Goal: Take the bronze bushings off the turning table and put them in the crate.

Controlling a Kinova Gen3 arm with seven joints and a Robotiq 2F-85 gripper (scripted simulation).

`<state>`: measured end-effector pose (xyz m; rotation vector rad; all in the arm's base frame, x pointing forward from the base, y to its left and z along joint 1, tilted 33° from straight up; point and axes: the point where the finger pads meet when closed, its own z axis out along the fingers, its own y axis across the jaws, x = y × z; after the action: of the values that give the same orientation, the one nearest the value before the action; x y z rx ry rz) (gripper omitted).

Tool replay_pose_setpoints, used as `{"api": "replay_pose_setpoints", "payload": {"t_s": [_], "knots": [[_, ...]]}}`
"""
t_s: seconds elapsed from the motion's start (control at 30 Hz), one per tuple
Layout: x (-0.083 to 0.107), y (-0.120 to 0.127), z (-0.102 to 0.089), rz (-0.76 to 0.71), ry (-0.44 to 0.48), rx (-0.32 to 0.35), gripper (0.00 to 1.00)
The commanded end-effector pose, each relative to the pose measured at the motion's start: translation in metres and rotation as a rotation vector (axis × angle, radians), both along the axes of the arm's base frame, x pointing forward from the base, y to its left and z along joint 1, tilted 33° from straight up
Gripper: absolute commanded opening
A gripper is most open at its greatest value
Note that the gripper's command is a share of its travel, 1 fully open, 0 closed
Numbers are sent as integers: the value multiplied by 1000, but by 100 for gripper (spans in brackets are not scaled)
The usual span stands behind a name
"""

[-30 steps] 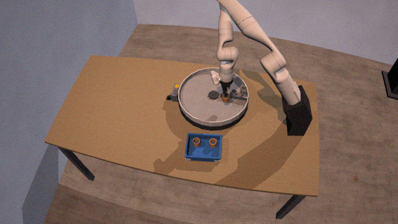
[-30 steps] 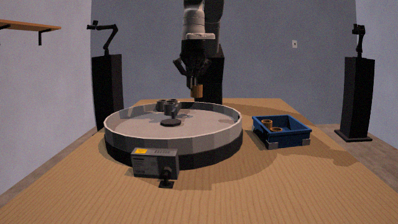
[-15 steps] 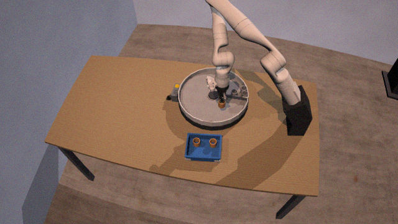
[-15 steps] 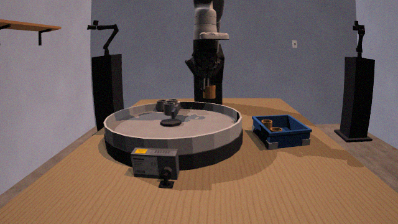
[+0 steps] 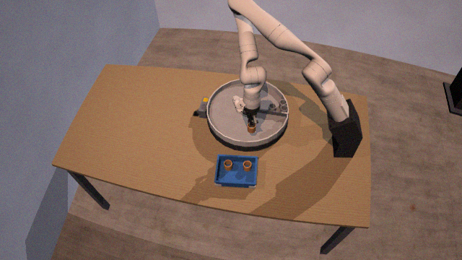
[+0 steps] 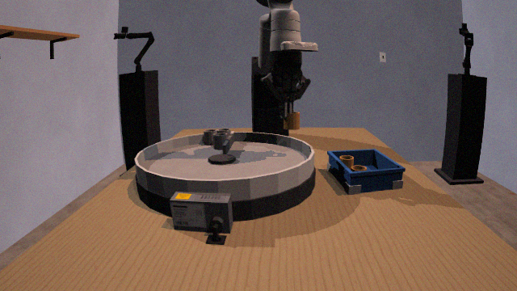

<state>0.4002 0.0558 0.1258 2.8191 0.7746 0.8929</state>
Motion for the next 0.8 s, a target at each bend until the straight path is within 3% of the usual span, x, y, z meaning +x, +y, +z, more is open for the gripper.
{"api": "replay_pose_setpoints", "payload": {"t_s": [0.0,0.13,0.53,0.7,0.77], "knots": [[3,10,3,0,-1,0,0],[14,50,14,0,-1,-1,0],[14,50,14,0,-1,-1,0],[29,98,28,-3,-1,-1,0],[29,98,28,-3,-1,-1,0]]}}
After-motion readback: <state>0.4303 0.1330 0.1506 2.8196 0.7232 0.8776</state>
